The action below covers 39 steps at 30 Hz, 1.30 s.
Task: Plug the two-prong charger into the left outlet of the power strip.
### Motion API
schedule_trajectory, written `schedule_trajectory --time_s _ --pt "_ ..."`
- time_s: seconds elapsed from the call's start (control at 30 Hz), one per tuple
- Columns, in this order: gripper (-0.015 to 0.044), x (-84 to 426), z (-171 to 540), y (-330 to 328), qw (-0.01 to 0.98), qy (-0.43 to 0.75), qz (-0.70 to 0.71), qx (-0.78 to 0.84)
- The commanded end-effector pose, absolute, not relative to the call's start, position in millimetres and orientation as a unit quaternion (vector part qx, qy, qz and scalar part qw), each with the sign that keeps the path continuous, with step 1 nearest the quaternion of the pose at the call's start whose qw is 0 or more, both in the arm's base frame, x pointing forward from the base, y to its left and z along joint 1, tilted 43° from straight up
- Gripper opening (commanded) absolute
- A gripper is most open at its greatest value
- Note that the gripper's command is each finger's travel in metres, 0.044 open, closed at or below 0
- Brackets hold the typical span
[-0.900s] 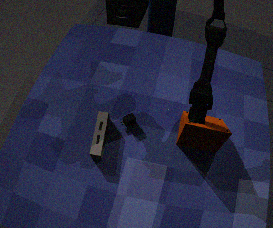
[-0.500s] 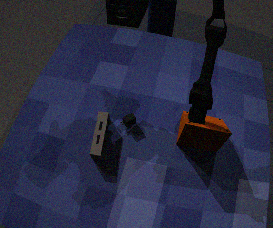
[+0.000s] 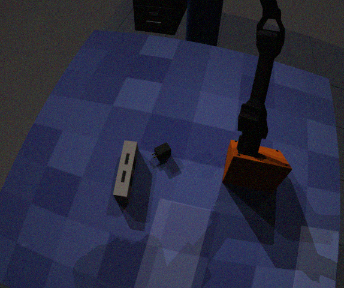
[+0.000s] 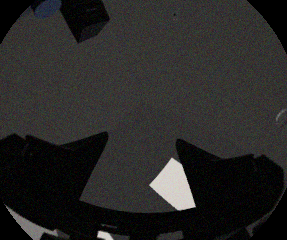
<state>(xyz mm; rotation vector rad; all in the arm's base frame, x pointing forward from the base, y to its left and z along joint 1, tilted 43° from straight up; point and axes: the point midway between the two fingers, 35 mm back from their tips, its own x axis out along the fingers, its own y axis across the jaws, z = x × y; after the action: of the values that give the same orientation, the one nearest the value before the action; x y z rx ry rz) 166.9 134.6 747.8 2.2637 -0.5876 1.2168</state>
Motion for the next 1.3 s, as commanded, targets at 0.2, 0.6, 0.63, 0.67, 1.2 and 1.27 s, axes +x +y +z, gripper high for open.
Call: schedule_trajectory --time_s 0.2,0.6,0.63,0.67,1.2,1.27 --pt "0.0440 236 701 195 0.455 -0.210 0.371 0.782" --pt "0.0440 331 599 253 0.692 -0.144 0.245 0.663" --pt "0.0440 338 590 256 0.708 -0.137 0.235 0.652" --pt "0.0440 345 581 258 0.722 -0.130 0.225 0.641" --pt "0.0440 429 418 263 0.919 0.000 0.069 0.388" --pt "0.0440 437 393 260 0.937 0.024 0.051 0.346"
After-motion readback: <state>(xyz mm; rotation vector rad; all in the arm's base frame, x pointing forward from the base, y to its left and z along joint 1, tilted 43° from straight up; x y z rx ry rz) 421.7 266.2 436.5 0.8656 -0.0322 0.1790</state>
